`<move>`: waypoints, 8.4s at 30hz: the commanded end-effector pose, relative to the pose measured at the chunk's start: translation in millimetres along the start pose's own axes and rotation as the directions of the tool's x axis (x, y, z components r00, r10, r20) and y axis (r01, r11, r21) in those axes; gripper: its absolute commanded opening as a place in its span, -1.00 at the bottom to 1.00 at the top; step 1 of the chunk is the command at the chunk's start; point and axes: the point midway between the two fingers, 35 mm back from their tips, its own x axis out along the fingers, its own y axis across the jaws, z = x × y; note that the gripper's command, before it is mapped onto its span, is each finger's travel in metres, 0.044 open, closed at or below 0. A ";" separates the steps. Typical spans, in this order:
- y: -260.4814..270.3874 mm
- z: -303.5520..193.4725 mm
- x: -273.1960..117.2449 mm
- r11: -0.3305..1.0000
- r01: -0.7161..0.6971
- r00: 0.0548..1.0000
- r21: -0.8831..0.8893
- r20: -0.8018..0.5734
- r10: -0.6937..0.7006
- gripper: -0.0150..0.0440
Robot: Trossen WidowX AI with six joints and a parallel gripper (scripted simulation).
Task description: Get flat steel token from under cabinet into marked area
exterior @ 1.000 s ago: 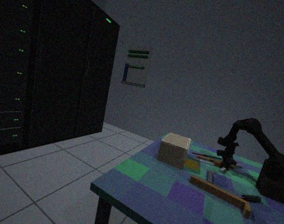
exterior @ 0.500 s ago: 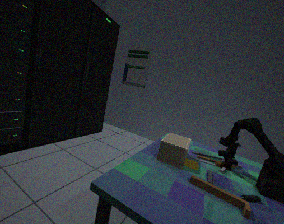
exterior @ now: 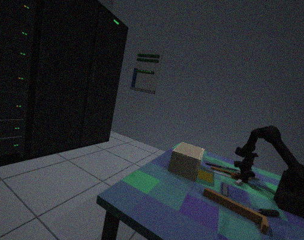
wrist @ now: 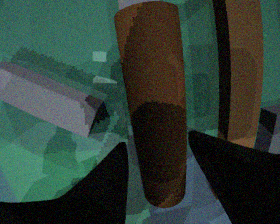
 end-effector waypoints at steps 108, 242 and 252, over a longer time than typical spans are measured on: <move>-2.0 107.4 1.1 1.000 0.002 1.000 -0.010 0.008 -0.002 -0.49; 19.9 124.3 3.0 1.000 0.000 1.000 -0.011 0.009 0.000 -0.49; 19.2 111.5 3.1 1.000 0.000 1.000 -0.010 0.008 0.000 -0.49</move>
